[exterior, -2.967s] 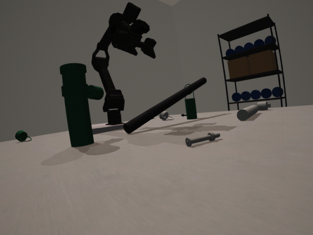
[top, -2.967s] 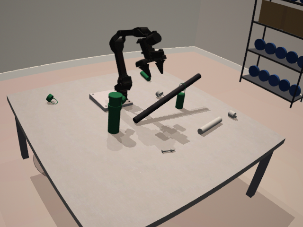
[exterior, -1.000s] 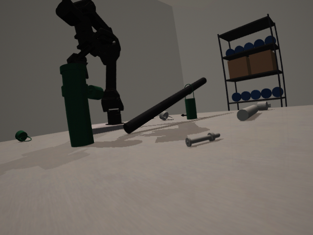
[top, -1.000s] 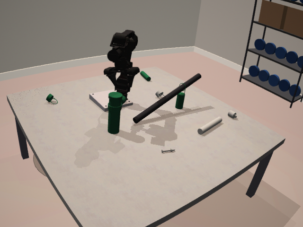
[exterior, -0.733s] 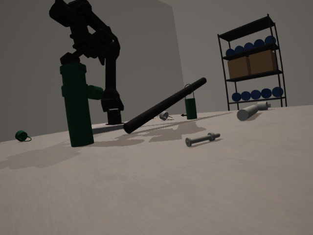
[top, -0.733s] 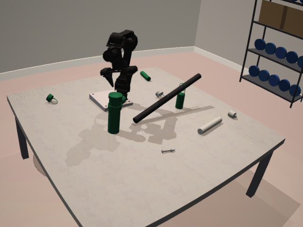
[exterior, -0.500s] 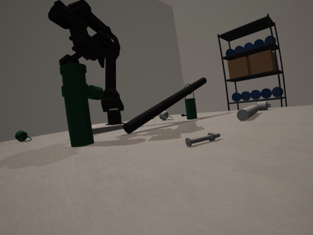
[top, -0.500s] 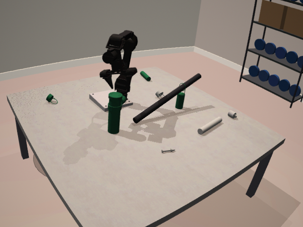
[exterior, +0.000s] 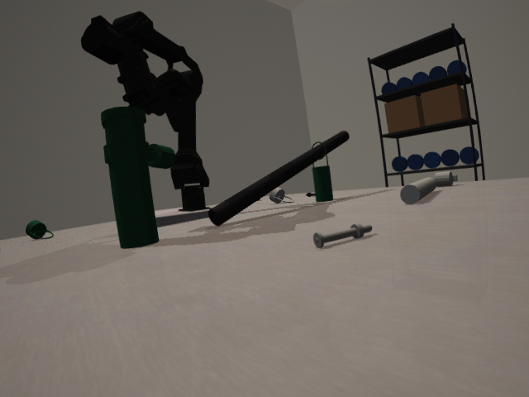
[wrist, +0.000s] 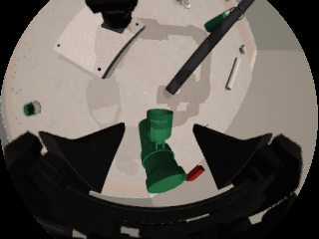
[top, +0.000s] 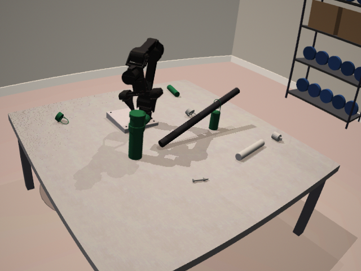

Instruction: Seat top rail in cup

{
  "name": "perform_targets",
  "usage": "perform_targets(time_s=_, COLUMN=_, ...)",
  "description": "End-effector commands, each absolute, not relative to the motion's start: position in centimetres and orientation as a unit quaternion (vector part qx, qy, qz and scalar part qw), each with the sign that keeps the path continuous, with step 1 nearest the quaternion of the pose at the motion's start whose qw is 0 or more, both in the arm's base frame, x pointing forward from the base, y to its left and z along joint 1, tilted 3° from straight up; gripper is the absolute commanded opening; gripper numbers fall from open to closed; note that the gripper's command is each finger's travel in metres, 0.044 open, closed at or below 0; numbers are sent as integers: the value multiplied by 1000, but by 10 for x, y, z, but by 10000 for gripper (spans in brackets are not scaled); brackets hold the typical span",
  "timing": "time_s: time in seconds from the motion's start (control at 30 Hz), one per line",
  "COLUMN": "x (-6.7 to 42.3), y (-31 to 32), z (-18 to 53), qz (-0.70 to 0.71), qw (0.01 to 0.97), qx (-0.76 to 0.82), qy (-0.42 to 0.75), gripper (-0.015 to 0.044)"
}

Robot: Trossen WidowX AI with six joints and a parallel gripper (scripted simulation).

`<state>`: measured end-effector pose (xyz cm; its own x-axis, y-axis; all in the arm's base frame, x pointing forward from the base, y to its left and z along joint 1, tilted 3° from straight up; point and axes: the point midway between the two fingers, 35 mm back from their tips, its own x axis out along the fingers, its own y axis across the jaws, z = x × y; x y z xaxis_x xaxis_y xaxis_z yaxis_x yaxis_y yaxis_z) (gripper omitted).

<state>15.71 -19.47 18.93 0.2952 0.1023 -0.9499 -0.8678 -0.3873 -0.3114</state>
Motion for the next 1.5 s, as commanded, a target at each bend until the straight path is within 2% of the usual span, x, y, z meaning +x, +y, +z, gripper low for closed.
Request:
perform_targets(time_s=0.0, x=159, y=-193, z=182, qz=516, qw=473, qx=-652, qy=292, gripper=440)
perform_targets(time_s=1.17, x=175, y=-186, z=130, qz=516, qw=473, qx=-652, qy=291, gripper=440)
perform_targets(time_s=1.47, x=175, y=-186, z=130, qz=516, qw=473, qx=-652, qy=291, gripper=204)
